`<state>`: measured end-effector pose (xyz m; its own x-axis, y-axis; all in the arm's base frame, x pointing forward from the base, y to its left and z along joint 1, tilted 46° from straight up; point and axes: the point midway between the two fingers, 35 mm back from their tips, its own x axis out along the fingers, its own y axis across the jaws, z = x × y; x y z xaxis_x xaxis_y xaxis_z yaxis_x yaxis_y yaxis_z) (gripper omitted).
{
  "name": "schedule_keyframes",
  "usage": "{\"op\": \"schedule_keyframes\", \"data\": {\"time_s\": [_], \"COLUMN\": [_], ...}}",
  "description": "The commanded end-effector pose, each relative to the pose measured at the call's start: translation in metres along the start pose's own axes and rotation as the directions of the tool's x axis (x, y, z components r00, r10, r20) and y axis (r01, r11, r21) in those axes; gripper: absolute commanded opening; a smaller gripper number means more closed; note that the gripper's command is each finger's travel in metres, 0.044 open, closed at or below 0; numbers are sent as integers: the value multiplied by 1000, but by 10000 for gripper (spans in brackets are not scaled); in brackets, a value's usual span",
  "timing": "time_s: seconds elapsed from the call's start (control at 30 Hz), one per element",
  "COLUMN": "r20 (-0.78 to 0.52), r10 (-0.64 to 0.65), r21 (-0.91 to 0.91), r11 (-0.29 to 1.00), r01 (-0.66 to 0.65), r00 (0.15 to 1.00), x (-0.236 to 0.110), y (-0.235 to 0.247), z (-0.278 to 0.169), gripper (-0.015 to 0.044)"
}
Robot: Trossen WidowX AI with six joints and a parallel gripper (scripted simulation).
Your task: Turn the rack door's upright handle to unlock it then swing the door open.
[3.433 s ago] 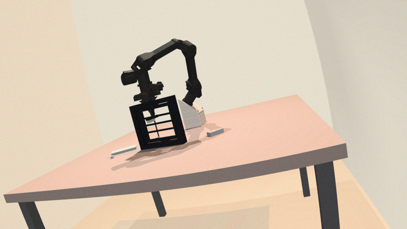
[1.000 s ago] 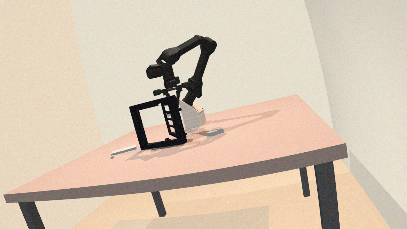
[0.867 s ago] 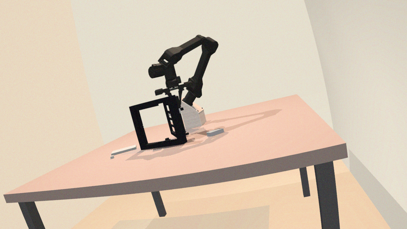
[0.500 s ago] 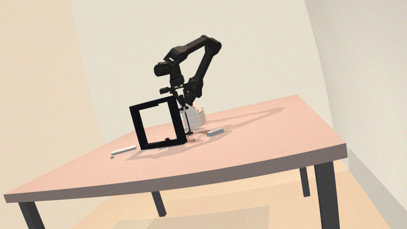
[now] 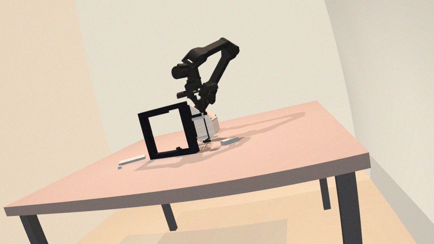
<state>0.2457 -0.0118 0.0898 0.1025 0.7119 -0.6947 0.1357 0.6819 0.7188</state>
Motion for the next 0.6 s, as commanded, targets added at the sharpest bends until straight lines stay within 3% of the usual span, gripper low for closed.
{"op": "schedule_keyframes", "data": {"time_s": [0.0, 0.57], "r20": [6, 6], "r10": [3, 5], "r21": [53, 267], "r11": [999, 964], "r01": [-3, -6], "r00": [1000, 1000], "x": [-1, -1], "y": [9, 43], "z": [2, 13], "gripper": [9, 9]}}
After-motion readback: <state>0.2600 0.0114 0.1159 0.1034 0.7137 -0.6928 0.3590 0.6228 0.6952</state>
